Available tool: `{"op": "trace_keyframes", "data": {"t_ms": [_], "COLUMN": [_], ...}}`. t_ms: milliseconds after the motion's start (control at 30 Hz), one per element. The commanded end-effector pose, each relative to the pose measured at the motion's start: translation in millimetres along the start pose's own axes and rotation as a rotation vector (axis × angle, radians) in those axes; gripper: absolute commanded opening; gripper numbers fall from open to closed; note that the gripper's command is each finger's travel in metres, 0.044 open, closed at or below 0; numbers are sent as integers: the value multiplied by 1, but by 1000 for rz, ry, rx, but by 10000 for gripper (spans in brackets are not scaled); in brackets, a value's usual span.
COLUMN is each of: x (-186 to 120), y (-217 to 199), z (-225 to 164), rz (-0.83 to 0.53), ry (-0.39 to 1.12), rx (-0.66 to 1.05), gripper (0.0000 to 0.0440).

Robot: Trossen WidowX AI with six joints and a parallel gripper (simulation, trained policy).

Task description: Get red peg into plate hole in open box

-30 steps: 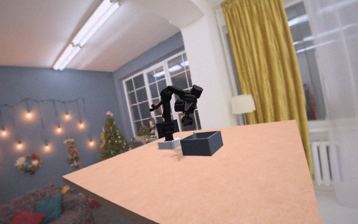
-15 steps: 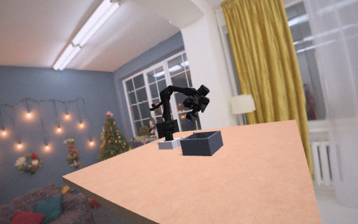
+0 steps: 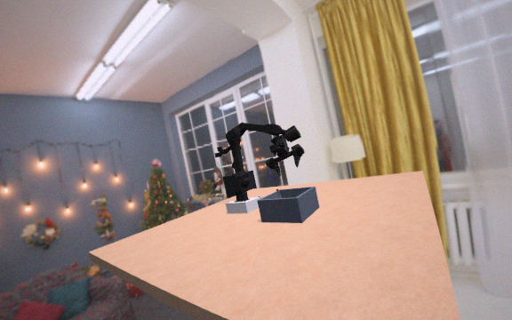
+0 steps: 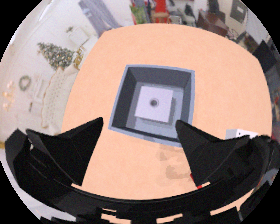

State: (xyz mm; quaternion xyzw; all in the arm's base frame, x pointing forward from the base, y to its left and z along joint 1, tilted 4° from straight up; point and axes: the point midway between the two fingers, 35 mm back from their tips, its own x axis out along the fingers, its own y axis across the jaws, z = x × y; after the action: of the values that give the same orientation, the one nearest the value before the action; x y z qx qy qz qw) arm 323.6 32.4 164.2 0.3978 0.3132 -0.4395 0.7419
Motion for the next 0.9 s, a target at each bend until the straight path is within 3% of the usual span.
{"op": "trace_keyframes", "data": {"t_ms": [0,500,867], "x": [-12,-52,-44], "y": [-17,-101,-142], "z": [-24,-106,-149], "rz": [-34,-196,-244], "ry": [72,344,428], "rx": [-110,-491,-608], "gripper": [440,440,440]}}
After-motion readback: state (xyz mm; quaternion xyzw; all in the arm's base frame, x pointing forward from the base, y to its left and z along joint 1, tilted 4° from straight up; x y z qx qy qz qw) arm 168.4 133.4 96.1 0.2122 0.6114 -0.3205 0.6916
